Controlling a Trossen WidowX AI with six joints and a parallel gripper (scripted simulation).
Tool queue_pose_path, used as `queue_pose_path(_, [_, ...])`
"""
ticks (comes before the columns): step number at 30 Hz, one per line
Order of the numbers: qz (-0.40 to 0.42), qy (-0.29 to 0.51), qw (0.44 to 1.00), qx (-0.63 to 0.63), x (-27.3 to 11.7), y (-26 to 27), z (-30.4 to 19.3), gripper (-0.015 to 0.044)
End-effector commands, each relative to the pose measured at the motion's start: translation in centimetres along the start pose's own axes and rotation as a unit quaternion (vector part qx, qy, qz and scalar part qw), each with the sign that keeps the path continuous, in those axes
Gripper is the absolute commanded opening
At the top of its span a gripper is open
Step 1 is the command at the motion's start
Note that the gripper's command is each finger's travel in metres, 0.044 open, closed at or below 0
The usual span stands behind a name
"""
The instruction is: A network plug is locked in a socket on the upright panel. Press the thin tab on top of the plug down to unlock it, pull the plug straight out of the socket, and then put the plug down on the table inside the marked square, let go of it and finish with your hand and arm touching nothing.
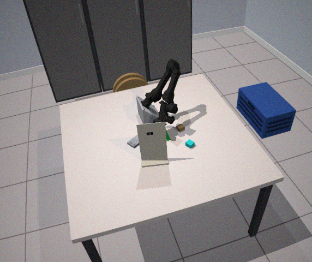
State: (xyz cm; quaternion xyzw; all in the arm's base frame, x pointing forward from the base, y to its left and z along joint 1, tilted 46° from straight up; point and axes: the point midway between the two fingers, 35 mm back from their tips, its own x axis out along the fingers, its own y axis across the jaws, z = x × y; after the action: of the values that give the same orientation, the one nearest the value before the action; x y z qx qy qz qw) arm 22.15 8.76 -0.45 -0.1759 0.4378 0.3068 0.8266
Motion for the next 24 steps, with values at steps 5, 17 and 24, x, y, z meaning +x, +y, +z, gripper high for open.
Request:
queue_pose_path(5, [-0.002,0.003,1.000,0.002,0.7,0.6,-0.3,0.0000])
queue_pose_path(17, [-0.001,0.001,1.000,0.003,1.5,1.4,-0.3,0.0000])
queue_pose_path(24, [-0.001,0.001,1.000,0.003,1.7,1.6,-0.2,0.0000])
